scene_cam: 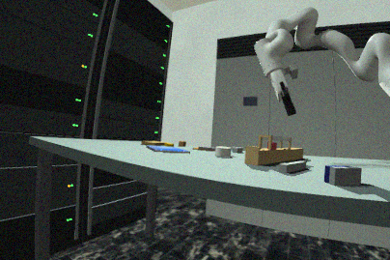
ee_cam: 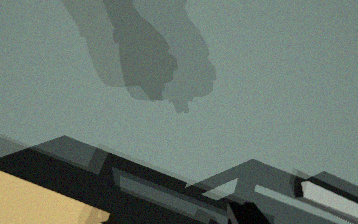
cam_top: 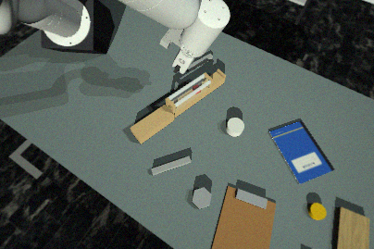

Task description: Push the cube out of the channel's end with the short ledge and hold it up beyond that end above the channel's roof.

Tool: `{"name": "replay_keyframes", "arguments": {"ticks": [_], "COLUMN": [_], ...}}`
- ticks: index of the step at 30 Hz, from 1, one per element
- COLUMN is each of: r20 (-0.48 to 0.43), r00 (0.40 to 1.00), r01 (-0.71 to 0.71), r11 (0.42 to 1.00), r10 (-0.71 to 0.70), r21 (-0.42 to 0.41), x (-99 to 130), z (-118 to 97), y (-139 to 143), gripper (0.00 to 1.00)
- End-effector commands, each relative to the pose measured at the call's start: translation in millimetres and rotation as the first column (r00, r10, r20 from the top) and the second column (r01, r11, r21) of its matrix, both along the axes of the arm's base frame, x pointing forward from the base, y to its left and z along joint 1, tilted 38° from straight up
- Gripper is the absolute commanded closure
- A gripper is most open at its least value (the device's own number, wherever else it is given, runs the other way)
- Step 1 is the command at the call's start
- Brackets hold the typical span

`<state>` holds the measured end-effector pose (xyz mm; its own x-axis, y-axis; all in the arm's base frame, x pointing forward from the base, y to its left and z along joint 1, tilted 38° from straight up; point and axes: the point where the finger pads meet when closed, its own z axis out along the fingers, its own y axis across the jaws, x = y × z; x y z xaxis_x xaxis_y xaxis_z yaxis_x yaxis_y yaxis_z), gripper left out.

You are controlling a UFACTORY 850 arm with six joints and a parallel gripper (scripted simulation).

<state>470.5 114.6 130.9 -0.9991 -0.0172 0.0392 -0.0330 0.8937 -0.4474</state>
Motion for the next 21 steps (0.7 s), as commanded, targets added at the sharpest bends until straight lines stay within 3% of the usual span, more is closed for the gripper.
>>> {"name": "replay_keyframes", "arguments": {"ticks": [1,2,3,5,6,8,9,10,11,12,14,15,19,21], "r20": [-0.065,-0.079,-0.095,-0.124,-0.140,-0.171,-0.188,-0.205,-0.221,-0.238,-0.238,-0.286,-0.341,-0.348], "r00": [0.964,0.950,0.933,0.893,0.870,0.818,0.788,0.757,0.724,0.690,0.690,0.579,0.433,0.414], "r01": [-0.262,-0.308,-0.356,-0.444,-0.487,-0.569,-0.609,-0.647,-0.683,-0.718,-0.718,-0.810,-0.898,-0.907], "r11": [0.963,0.948,0.931,0.891,0.869,0.816,0.787,0.755,0.723,0.688,0.688,0.578,0.433,0.414], "r10": [0.258,0.303,0.348,0.432,0.473,0.549,0.586,0.621,0.653,0.684,0.684,0.764,0.834,0.841], "r21": [-0.065,-0.074,-0.076,-0.091,-0.092,-0.101,-0.101,-0.103,-0.102,-0.103,-0.103,-0.098,-0.081,-0.079], "x": [13.5,13.5,17.0,17.0,18.5,18.5,18.3,18.3,17.0,17.0,17.0,15.0,8.8,8.4], "z": [-31.7,-31.7,-53.8,-53.8,-74.9,-74.9,-94.3,-94.3,-111.5,-111.5,-111.5,-126.0,-155.0,-156.5], "y": [26.7,26.7,47.0,47.0,66.3,66.3,83.9,83.9,99.2,99.2,99.2,112.0,136.7,137.9], "gripper": [1.00,1.00,1.00,1.00,1.00,1.00,1.00,1.00,1.00,1.00,1.00,1.00,1.00,1.00]}}
